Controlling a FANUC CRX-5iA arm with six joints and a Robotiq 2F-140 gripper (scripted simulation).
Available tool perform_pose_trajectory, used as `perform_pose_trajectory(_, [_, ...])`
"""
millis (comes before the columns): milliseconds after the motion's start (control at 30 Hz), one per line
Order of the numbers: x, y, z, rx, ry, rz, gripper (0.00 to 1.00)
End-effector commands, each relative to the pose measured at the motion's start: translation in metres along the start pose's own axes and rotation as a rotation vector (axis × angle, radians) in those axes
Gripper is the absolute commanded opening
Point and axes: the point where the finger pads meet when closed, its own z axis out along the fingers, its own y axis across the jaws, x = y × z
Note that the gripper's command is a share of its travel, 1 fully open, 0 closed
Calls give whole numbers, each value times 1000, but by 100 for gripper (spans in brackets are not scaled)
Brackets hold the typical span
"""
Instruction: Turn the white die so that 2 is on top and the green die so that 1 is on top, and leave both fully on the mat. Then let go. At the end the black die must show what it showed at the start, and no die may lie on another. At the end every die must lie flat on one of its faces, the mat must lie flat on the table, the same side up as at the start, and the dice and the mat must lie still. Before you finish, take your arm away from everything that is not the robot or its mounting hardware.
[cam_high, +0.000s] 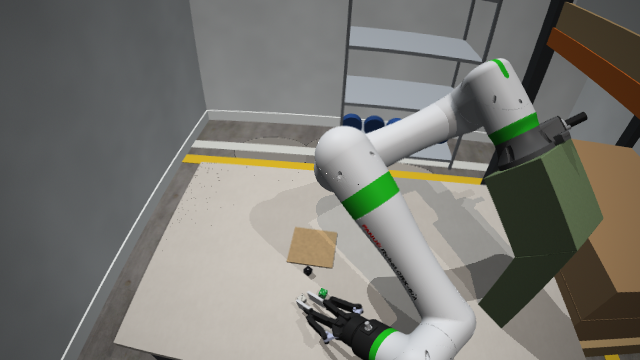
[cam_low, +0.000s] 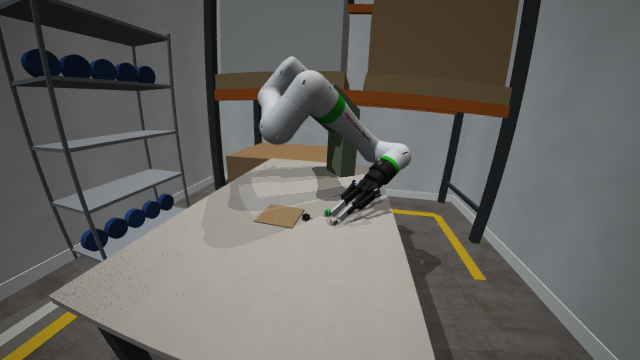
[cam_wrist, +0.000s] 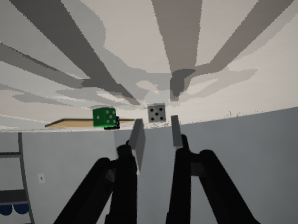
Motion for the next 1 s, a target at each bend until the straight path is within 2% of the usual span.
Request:
perform_pose_trajectory(0, [0,0,-9,1,1,1,21])
perform_pose_trajectory(200, [0,0,-24,1,1,1,21])
perform_pose_trajectory(567, [-4,0,-28,1,1,1,21])
perform_pose_trajectory(967, [-45,0,-50,1,1,1,21])
